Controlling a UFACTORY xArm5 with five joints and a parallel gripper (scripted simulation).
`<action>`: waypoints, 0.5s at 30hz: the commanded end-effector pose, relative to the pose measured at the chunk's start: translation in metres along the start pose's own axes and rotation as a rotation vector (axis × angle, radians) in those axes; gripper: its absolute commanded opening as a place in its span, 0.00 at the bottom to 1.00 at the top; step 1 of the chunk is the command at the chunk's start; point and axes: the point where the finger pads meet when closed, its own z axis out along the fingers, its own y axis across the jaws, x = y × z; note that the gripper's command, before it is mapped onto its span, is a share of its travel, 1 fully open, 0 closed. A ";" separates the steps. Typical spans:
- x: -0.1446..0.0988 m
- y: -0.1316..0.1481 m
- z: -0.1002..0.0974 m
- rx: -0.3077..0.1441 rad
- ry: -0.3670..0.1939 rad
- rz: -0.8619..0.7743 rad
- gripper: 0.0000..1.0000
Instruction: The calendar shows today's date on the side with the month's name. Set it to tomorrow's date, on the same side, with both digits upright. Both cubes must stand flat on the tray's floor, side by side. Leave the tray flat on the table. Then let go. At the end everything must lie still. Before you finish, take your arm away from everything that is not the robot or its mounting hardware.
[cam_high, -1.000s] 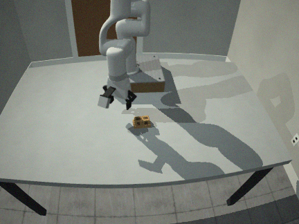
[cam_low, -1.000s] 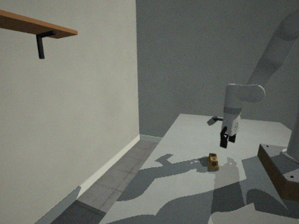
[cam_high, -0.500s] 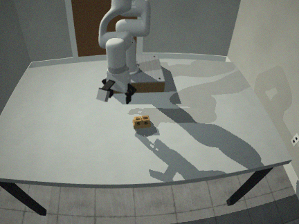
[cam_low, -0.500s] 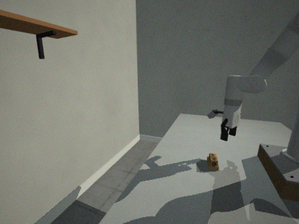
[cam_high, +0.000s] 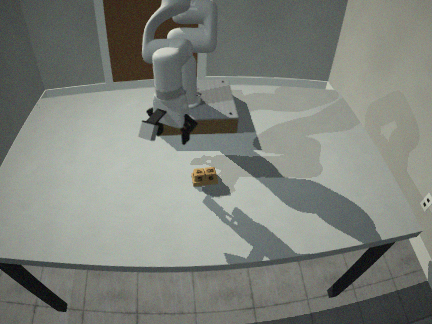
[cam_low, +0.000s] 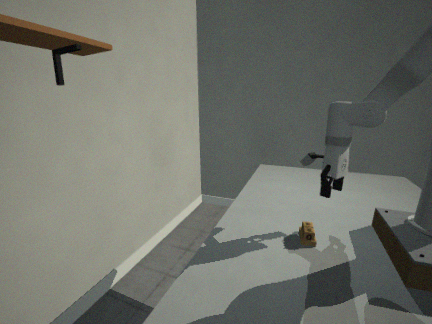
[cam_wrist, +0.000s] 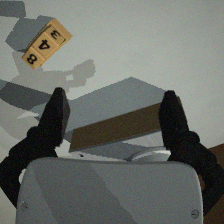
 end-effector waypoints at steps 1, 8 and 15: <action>0.001 -0.001 -0.001 0.001 0.003 0.000 1.00; 0.003 -0.005 -0.001 0.001 0.003 0.045 1.00; 0.009 -0.028 0.002 0.001 0.003 0.284 1.00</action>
